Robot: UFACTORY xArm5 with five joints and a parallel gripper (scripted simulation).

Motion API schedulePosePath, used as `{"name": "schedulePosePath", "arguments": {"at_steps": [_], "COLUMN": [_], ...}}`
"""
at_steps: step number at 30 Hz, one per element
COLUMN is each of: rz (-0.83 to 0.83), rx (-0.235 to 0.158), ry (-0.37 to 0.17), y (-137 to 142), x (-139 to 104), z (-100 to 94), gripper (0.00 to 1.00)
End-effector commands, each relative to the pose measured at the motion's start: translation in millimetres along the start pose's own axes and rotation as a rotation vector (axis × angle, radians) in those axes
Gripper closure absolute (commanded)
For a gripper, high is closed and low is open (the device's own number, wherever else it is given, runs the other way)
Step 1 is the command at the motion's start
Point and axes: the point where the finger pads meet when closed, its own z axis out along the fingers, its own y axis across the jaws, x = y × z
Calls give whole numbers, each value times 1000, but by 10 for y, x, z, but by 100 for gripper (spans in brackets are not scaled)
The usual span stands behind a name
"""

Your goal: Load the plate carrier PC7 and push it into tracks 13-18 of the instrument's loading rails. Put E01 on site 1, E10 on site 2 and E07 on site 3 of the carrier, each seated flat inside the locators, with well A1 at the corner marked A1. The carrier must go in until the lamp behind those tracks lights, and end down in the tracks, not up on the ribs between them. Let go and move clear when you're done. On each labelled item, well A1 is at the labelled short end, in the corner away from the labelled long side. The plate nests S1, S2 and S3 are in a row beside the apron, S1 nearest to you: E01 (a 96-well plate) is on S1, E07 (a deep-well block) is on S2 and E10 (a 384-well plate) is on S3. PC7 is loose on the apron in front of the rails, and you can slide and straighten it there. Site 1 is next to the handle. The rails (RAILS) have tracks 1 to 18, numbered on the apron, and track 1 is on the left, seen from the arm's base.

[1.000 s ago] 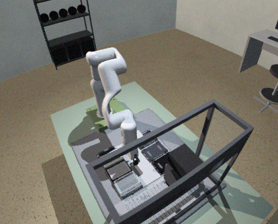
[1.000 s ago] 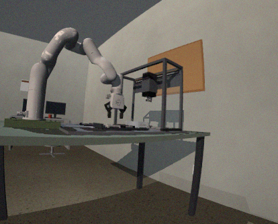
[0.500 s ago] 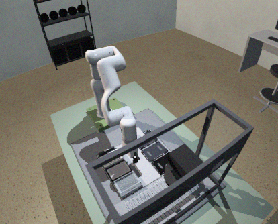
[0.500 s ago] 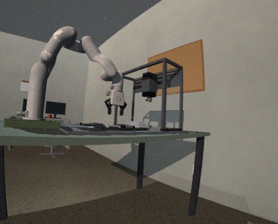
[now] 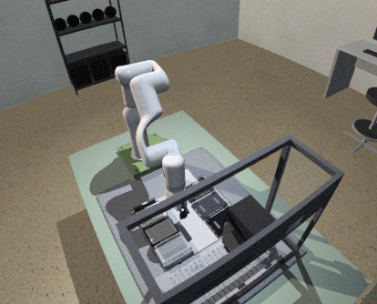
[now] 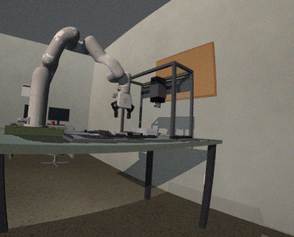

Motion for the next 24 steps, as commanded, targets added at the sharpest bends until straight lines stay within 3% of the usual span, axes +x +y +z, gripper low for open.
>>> {"name": "schedulePosePath", "arguments": {"at_steps": [1, 15, 24], "rz": [0, 0, 0], "rx": [-6, -6, -6], "ry": [20, 20, 19], "y": [12, 12, 12], "x": [-3, -4, -355], "z": [-90, -139, -132], "gripper": [0, 0, 0]}}
